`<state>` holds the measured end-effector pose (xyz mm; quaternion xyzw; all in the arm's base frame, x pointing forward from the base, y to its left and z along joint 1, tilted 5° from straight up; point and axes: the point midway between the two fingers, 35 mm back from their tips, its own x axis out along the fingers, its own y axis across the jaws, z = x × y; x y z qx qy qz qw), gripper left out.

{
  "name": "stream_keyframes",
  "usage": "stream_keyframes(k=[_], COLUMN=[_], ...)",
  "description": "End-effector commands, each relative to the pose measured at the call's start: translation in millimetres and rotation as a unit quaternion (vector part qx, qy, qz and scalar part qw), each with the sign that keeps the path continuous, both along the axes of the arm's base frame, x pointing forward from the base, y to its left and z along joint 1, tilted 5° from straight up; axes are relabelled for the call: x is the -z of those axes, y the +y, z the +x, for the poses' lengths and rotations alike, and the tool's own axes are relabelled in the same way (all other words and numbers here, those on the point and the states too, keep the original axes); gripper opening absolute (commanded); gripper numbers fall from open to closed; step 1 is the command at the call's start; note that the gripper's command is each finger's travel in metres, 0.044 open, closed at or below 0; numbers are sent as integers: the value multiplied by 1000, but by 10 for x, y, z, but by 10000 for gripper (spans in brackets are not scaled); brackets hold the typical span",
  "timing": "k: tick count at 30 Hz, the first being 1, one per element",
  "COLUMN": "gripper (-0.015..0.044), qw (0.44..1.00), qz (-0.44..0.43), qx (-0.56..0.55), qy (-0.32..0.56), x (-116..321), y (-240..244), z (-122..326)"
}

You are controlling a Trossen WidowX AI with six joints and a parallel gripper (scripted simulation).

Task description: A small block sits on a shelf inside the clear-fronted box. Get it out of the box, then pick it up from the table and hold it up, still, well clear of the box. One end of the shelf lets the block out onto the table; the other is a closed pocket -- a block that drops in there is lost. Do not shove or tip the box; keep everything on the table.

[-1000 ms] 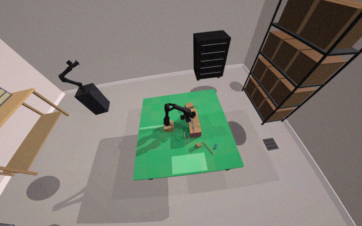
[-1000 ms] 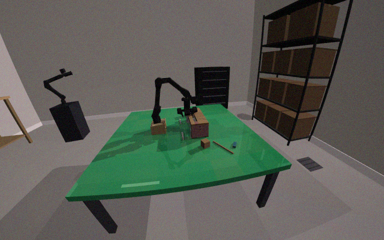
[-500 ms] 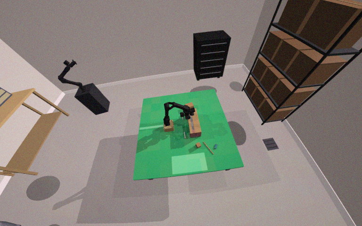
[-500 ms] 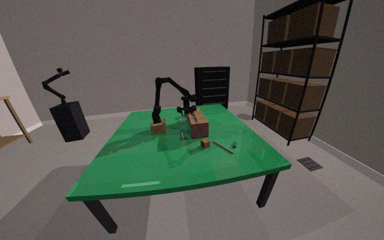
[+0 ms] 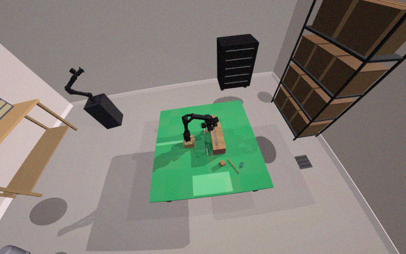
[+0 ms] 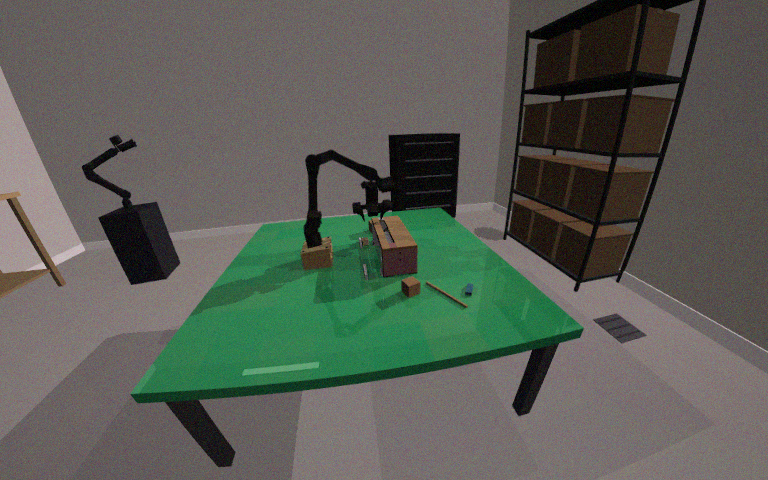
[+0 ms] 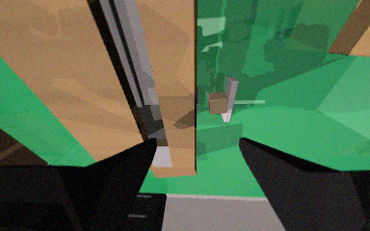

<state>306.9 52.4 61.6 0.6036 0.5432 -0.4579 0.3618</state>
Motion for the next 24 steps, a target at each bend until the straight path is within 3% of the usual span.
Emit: stream_keyframes(k=[1,3,5,8,12,18,24], gripper=[400,400,348,285,285,285,285], qw=[1000,1000,999,981,914,734,476], qz=[0,0,-4,-21,-46,-74,-93], qx=[-1,0,-34,-180,-381,-646,-845], qy=[2,-6,-19,-69,-131,-197,-225], x=[-109,-85,-85,-88,-93,-107,-125], y=[-2,-1,10,55,114,193,256], z=[-9,18,10,-24,-70,-136,-193])
